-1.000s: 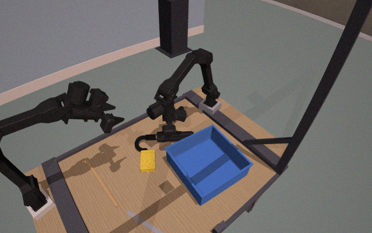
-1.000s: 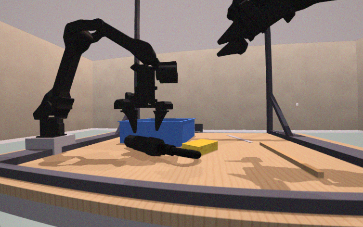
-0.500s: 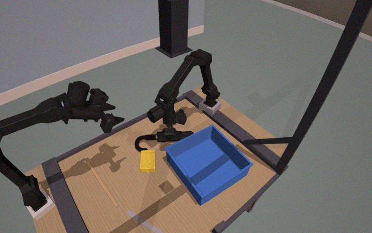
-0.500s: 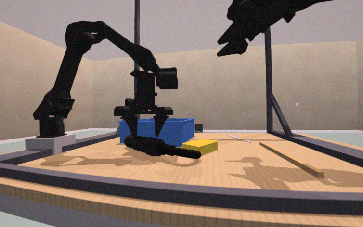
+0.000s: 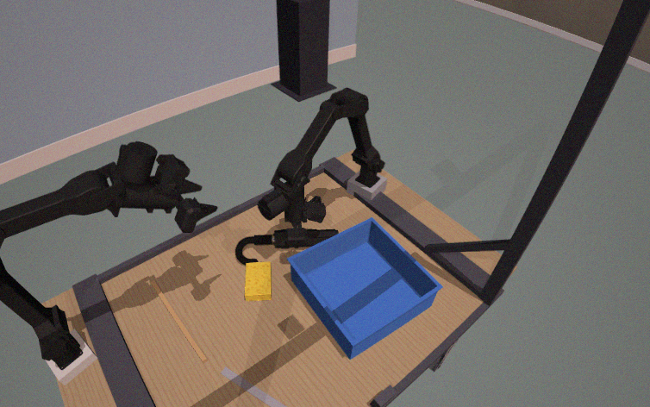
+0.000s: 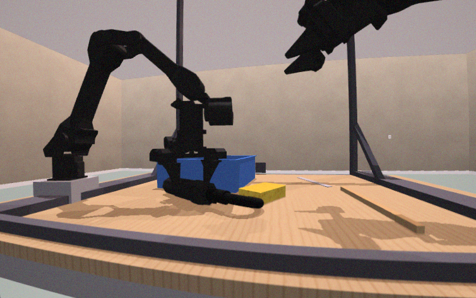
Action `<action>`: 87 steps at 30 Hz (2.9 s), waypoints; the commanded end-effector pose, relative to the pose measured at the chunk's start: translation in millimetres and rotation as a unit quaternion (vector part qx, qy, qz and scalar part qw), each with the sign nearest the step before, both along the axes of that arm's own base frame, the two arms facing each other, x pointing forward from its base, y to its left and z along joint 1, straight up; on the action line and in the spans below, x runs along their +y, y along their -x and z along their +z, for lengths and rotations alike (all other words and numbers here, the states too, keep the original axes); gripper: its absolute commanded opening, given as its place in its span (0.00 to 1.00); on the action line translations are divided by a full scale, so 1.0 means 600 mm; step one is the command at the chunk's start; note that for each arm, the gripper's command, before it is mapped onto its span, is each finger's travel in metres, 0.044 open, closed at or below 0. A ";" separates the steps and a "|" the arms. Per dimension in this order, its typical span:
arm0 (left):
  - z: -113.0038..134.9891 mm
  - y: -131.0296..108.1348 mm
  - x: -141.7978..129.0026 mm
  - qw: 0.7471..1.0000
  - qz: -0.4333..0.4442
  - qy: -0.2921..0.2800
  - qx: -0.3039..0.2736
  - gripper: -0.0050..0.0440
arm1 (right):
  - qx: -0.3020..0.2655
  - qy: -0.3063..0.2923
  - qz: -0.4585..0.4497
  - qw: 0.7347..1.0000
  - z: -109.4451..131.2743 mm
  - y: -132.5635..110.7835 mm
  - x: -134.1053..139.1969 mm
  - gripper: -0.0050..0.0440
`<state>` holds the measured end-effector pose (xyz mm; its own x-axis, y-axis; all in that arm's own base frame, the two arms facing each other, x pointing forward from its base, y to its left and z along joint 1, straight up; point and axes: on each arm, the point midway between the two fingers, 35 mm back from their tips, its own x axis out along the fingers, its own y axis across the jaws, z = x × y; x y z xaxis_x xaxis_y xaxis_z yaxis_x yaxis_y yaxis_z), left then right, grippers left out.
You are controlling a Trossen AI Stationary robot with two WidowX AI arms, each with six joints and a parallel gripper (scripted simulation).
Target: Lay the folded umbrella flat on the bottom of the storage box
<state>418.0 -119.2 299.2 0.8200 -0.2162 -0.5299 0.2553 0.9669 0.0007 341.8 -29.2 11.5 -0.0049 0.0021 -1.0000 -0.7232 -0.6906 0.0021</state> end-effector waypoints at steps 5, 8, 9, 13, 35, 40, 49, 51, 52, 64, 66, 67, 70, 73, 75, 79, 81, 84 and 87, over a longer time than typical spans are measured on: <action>0.018 0.003 0.000 1.000 0.000 0.004 -0.012 0.92 | -0.006 0.003 0.002 1.000 -0.010 -0.004 0.000 0.90; 0.018 0.003 0.000 1.000 0.000 0.004 -0.012 0.92 | -0.006 0.003 0.002 1.000 -0.018 -0.004 0.000 0.90; 0.018 0.003 0.000 1.000 0.000 0.004 -0.012 0.92 | -0.006 0.003 0.002 1.000 -0.020 -0.004 0.000 0.90; 0.018 0.003 0.000 1.000 0.000 0.004 -0.012 0.92 | -0.006 0.003 0.002 1.000 -0.030 -0.004 0.000 0.90; 0.018 0.003 0.000 1.000 0.000 0.004 -0.012 0.92 | -0.018 0.002 0.001 1.000 -0.029 -0.012 -0.001 0.69; 0.018 0.003 0.000 1.000 0.000 0.004 -0.012 0.92 | -0.018 0.002 0.001 1.000 -0.029 -0.012 -0.001 0.65; 0.018 0.003 0.000 1.000 0.000 0.004 -0.012 0.92 | -0.018 0.002 0.001 1.000 -0.029 -0.012 -0.001 0.52; 0.018 0.003 0.000 1.000 0.000 0.004 -0.012 0.92 | -0.018 0.002 0.001 1.000 -0.029 -0.012 -0.001 0.49; 0.018 0.003 0.000 1.000 0.000 0.004 -0.012 0.92 | -0.018 0.002 0.001 1.000 -0.029 -0.012 -0.001 0.48; 0.018 0.003 0.000 1.000 0.000 0.004 -0.012 0.92 | -0.029 0.003 0.002 1.000 0.049 -0.017 -0.001 0.10; 0.018 0.003 0.000 1.000 0.000 0.004 -0.012 0.92 | -0.029 0.003 0.002 1.000 0.090 -0.015 -0.001 0.10; 0.018 0.003 0.000 1.000 0.000 0.004 -0.012 0.92 | -0.029 0.003 0.002 1.000 0.107 -0.014 -0.001 0.10; 0.018 0.003 0.000 1.000 0.000 0.004 -0.012 0.92 | -0.029 0.003 0.002 1.000 0.145 -0.012 0.000 0.10; 0.018 0.003 0.000 1.000 0.000 0.004 -0.012 0.92 | -0.029 0.003 0.002 1.000 0.156 -0.012 0.000 0.10; 0.018 0.003 0.000 1.000 0.000 0.004 -0.012 0.92 | -0.029 0.003 0.002 1.000 0.187 -0.011 0.000 0.09; 0.018 0.003 0.000 1.000 0.000 0.004 -0.012 0.92 | -0.033 0.004 0.002 0.999 0.256 -0.009 0.000 0.08; 0.018 0.003 0.000 1.000 0.000 0.004 -0.012 0.92 | -0.024 0.003 0.002 1.000 0.269 -0.008 0.000 0.05; 0.018 0.003 0.000 1.000 0.000 0.004 -0.012 0.92 | -0.017 0.002 0.002 1.000 0.273 -0.007 0.000 0.00; 0.018 0.003 0.000 1.000 0.000 0.004 -0.012 0.92 | -0.017 0.002 0.002 1.000 0.273 -0.007 0.000 0.00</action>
